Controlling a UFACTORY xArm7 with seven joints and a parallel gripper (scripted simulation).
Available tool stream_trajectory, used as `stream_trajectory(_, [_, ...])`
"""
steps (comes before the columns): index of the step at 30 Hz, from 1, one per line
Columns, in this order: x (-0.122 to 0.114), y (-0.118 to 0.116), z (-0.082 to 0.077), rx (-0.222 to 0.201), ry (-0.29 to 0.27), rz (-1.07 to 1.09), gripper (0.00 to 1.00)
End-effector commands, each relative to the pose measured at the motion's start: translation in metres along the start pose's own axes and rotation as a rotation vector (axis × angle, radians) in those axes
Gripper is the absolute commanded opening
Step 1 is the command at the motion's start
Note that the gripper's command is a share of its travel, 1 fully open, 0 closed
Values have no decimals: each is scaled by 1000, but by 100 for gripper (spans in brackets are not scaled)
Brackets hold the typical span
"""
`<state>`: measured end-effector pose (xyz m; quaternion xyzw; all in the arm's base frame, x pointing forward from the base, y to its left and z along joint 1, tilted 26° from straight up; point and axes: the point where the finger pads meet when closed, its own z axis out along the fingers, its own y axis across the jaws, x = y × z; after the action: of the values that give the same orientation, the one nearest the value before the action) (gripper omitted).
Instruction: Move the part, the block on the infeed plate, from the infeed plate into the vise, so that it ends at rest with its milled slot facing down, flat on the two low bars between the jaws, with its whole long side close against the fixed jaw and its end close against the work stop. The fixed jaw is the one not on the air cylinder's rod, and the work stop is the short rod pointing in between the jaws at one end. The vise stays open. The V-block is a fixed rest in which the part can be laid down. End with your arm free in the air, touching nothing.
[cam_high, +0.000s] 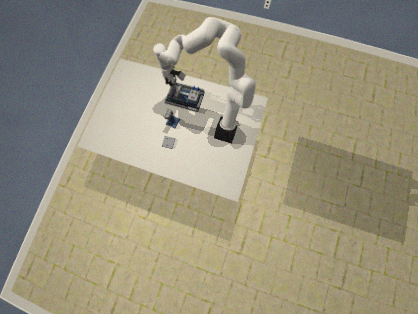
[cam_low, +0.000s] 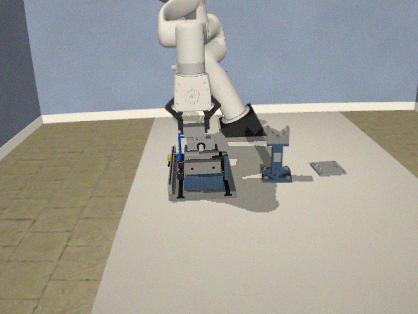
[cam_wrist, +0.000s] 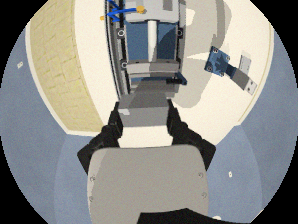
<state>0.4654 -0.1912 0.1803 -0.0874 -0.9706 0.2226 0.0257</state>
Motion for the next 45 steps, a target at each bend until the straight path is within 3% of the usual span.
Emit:
stream_trajectory(1, [-2, 0, 8, 0, -4, -1, 0])
stream_trajectory(20, [-2, 0, 31, 0, -4, -1, 0])
stream_trajectory(45, [-3, 0, 36, 0, -4, -1, 0])
